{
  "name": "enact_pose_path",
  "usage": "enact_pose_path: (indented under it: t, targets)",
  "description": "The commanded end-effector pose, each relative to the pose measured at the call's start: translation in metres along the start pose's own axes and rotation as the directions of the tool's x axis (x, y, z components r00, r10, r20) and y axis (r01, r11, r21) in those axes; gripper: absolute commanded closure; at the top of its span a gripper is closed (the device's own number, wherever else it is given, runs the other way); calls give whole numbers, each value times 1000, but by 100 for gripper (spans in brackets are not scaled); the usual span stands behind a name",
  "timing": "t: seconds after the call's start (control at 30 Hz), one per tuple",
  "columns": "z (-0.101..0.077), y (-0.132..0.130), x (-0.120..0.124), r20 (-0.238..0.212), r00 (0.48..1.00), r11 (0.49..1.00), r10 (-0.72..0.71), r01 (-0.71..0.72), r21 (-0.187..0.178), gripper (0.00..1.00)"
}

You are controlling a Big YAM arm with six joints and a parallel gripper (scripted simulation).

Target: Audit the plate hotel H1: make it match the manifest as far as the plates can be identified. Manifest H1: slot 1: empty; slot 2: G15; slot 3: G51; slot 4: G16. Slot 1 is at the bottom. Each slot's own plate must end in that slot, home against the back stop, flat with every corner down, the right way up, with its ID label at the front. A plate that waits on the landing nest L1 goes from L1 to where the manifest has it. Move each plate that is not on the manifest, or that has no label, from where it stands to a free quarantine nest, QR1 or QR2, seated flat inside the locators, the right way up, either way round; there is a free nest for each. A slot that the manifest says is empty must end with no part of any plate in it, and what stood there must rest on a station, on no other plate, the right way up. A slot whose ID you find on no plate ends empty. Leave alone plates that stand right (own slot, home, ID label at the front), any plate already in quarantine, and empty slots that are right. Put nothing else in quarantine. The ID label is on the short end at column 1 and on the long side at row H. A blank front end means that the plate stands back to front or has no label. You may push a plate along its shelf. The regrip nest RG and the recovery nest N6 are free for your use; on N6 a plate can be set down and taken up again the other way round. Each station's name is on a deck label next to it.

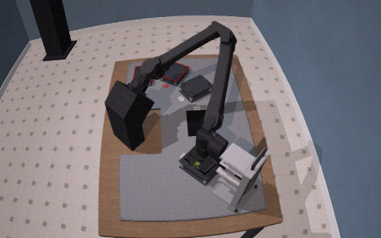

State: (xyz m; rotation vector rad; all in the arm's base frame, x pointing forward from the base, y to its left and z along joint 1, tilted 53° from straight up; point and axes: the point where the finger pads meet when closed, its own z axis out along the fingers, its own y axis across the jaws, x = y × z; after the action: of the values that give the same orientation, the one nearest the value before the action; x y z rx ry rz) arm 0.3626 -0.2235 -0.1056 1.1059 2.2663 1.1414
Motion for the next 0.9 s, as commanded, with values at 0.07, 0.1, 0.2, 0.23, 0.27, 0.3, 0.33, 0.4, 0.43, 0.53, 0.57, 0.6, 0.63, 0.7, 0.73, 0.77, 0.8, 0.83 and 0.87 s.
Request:
enact_pose_path:
  t: [0.07,0.1,0.2,0.23,0.27,0.3,0.33,0.4,0.43,0.53,0.57,0.6,0.63,0.7,0.73,0.77,0.8,0.83,0.87]
  targets:
    - [-24,3,-20,49,998,1000,-31,31,-1,14]
    - [-25,3,-20,49,998,1000,-31,31,-1,14]
    - [-25,2,-18,42,999,1000,-28,28,-1,14]
    - [-27,3,-16,42,999,1000,-28,28,-1,14]
    - [-29,2,-16,44,999,1000,-27,27,0,14]
    - [-29,2,-16,44,999,1000,-27,27,0,14]
    - [-29,2,-16,44,999,1000,-27,27,0,14]
    - [-30,1,-17,44,999,1000,-25,25,0,14]
    - [-33,2,-18,47,998,1000,-29,29,0,14]
    - [-36,3,-20,50,998,999,-32,32,1,14]
    - [-37,3,-20,50,998,999,-33,33,1,14]
    - [-38,3,-20,50,998,999,-33,33,1,14]
    - [-39,3,-20,49,998,999,-32,32,1,14]
    - [-40,1,-19,47,998,1000,-29,29,1,14]
    - [-40,2,-18,44,999,1000,-29,29,1,14]
    - [-41,3,-16,42,999,1000,-29,29,1,14]
    - [-43,3,-17,44,999,1000,-30,30,1,14]
    - [-45,2,-18,47,998,1000,-29,29,2,14]
    - [-45,2,-18,47,998,1000,-29,29,2,14]
